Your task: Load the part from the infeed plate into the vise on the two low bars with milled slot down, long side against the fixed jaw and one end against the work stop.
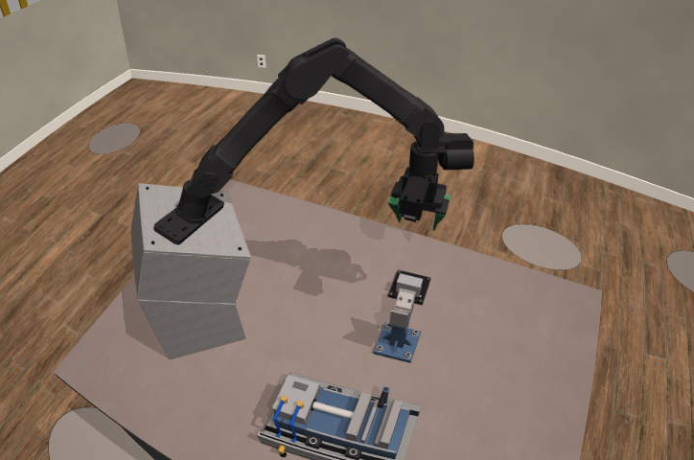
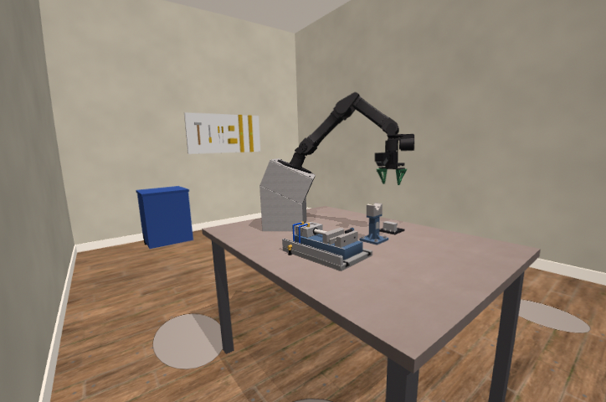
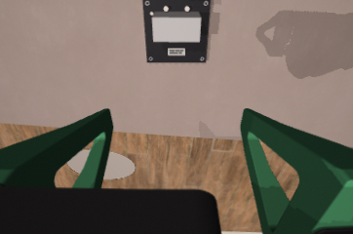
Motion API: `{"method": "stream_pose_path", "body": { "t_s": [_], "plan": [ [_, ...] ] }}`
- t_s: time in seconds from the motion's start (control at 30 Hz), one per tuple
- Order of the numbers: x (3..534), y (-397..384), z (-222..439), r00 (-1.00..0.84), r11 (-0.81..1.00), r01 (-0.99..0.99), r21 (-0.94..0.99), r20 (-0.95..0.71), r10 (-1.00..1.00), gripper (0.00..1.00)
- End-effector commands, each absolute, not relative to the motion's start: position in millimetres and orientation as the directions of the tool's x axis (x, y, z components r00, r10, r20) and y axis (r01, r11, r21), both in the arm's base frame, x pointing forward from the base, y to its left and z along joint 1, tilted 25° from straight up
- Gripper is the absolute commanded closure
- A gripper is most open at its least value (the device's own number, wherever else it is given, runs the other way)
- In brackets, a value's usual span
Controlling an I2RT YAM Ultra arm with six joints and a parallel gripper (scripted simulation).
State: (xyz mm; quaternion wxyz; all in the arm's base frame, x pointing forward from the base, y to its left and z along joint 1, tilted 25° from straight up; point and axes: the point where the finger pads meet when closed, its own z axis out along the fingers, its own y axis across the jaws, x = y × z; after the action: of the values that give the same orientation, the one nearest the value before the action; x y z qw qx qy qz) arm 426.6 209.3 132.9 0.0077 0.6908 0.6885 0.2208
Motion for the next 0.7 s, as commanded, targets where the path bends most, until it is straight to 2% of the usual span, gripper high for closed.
{"method": "stream_pose_path", "body": {
  "t_s": [0.0, 0.67],
  "plan": [
    [432.0, 203.8, 142.5, -0.031, -0.07, 0.942, 0.328, 0.293, 0.956, 0.19],
    [432.0, 203.9, 142.5, -0.06, -0.04, 0.941, 0.337, 0.282, 0.957, 0.19]
  ]
}}
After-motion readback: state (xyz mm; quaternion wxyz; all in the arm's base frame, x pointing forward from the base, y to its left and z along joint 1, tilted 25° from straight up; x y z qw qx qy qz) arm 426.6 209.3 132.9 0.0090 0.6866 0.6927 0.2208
